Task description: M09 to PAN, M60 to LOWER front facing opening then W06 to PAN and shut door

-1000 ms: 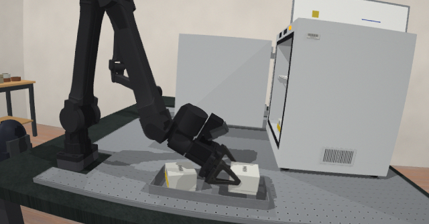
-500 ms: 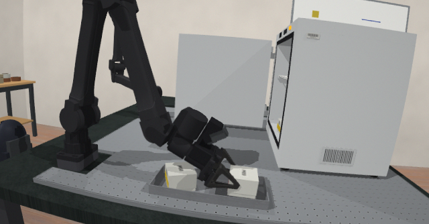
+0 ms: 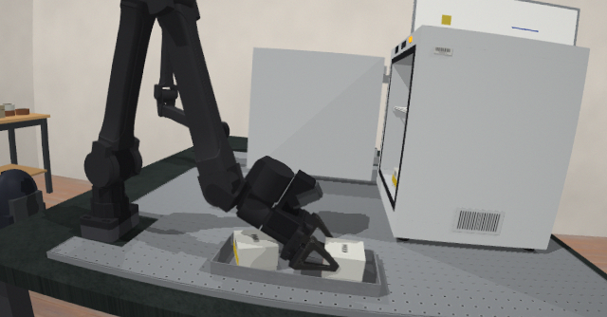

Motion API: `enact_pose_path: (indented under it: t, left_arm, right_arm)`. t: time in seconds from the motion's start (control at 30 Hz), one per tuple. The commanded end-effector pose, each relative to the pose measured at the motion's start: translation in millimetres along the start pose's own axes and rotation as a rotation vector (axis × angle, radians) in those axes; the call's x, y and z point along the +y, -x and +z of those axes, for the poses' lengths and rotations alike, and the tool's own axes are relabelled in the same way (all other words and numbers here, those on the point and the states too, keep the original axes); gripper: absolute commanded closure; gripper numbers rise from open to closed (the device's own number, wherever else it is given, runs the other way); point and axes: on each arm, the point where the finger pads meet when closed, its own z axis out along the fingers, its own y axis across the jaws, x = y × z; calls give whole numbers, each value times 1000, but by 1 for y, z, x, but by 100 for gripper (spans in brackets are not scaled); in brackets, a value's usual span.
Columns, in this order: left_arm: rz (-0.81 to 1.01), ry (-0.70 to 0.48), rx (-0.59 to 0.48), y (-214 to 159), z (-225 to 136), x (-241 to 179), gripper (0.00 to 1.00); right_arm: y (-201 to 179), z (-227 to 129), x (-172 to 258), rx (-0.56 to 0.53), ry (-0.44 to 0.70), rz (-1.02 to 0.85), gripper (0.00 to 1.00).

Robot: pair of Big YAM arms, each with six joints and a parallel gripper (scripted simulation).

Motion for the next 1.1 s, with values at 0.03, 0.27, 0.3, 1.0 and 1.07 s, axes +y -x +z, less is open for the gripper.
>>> enact_pose_path:
  t: [0.03, 0.27, 0.3, 1.0, 1.07]
  left_arm:
    - [-11, 0, 33, -17, 4, 0, 100]
    - [-11, 0, 33, -17, 4, 0, 100]
    - [-11, 0, 33, -17, 4, 0, 100]
    - [-11, 0, 33, -17, 4, 0, 100]
    - [-11, 0, 33, -17, 4, 0, 100]
  right_arm:
    - [2, 2, -6, -28, -6, -8, 23]
    - [-1, 4, -6, -29, -6, -8, 0]
    - [-1, 4, -6, -29, -6, -8, 0]
    - [12, 6, -2, -47, -1, -7, 0]
    - [12, 6, -2, -47, -1, -7, 0]
